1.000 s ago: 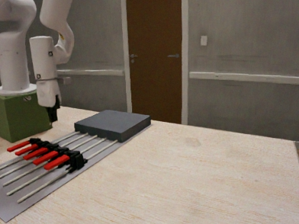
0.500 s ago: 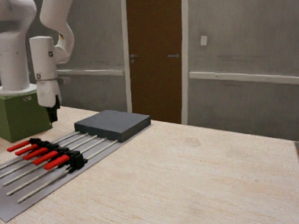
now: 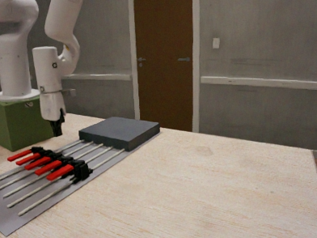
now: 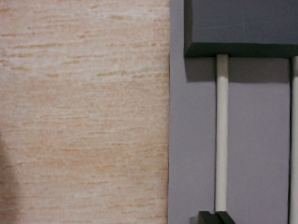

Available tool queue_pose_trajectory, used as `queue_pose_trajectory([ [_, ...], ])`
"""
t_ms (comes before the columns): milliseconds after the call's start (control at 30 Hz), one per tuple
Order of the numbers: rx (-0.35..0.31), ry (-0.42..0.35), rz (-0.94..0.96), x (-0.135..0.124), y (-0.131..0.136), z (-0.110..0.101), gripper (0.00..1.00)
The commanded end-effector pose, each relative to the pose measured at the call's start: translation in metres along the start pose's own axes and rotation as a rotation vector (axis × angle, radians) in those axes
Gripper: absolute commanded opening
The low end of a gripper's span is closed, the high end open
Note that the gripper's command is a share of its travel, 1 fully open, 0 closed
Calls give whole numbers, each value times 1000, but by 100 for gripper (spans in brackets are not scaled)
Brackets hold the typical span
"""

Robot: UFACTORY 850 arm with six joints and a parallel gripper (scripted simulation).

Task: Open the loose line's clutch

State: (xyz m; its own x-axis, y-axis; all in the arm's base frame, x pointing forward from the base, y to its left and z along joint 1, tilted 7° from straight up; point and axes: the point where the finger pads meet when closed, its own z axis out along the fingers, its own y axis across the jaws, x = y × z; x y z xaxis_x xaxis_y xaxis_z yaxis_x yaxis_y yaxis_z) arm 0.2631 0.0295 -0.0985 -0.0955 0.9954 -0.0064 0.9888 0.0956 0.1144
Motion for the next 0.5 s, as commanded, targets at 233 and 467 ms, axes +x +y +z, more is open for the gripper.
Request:
queue_pose_trajectory([
  [233,-1,0,0,0,0,42,0],
  [467,-1,0,0,0,0,56,0],
])
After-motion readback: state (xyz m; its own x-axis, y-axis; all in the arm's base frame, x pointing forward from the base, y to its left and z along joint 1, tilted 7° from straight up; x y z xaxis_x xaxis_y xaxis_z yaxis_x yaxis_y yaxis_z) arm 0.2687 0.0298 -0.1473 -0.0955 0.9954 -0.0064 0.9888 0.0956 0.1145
